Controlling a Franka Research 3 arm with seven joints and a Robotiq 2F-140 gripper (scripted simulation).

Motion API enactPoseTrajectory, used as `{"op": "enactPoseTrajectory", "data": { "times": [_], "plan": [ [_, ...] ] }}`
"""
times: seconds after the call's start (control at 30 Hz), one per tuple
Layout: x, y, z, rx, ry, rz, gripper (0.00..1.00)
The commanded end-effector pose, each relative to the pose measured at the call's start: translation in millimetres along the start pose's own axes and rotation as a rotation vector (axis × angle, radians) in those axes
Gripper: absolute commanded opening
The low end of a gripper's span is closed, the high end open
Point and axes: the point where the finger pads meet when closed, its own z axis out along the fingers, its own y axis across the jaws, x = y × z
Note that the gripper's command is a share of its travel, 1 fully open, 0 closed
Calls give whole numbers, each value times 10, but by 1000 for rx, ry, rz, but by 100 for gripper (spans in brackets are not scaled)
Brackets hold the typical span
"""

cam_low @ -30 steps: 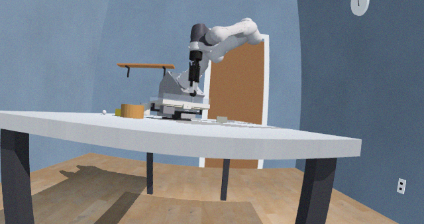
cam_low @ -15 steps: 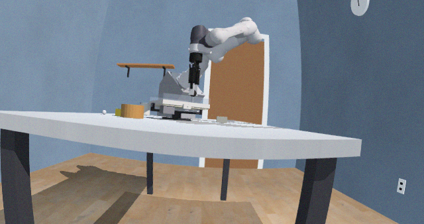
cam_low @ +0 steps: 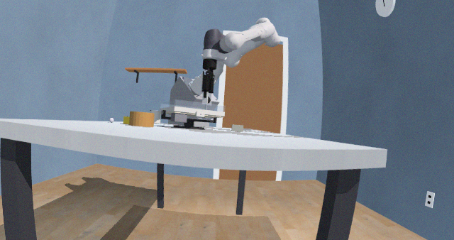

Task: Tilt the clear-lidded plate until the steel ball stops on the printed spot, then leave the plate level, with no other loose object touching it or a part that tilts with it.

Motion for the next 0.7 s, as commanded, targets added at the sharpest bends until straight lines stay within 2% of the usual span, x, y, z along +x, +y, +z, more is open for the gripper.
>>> {"op": "enactPoseTrajectory", "data": {
  "times": [0.0, 0.67],
  "plan": [
    [-11, 38, 21, -10, -4, -11, 36],
    [-8, 40, 68, -10, -4, -11, 36]
  ]
}}
